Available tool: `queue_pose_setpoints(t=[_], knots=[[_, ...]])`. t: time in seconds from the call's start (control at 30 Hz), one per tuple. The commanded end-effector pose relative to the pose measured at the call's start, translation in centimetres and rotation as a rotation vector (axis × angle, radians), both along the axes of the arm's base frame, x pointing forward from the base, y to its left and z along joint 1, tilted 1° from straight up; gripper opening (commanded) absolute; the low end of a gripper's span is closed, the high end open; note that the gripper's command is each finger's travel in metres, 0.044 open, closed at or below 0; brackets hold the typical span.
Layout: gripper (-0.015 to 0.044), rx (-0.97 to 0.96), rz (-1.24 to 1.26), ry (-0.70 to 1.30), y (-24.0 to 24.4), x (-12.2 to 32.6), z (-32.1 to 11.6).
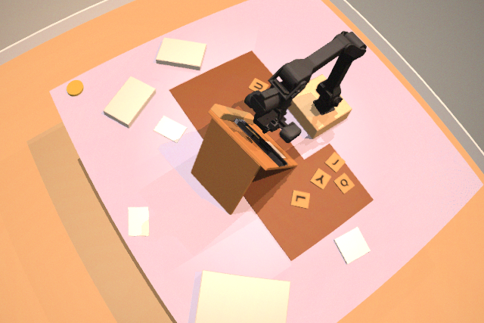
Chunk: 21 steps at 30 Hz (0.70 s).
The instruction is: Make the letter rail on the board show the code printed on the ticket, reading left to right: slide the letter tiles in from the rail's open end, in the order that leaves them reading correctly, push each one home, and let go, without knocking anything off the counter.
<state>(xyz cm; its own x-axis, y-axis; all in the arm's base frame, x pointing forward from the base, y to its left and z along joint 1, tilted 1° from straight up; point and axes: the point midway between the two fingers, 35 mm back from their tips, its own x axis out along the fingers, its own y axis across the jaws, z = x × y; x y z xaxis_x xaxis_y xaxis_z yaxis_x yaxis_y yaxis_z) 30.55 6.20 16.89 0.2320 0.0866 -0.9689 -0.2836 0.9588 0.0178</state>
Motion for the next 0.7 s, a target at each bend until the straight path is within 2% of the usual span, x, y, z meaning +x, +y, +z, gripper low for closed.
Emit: queue_pose_setpoints(t=[0.0,0.67], knots=[[0.0000,-0.003,-0.006,0.000,-0.01,0.20,-0.14],[0.0000,-0.003,-0.006,-0.001,0.24,1.04,-0.63]])
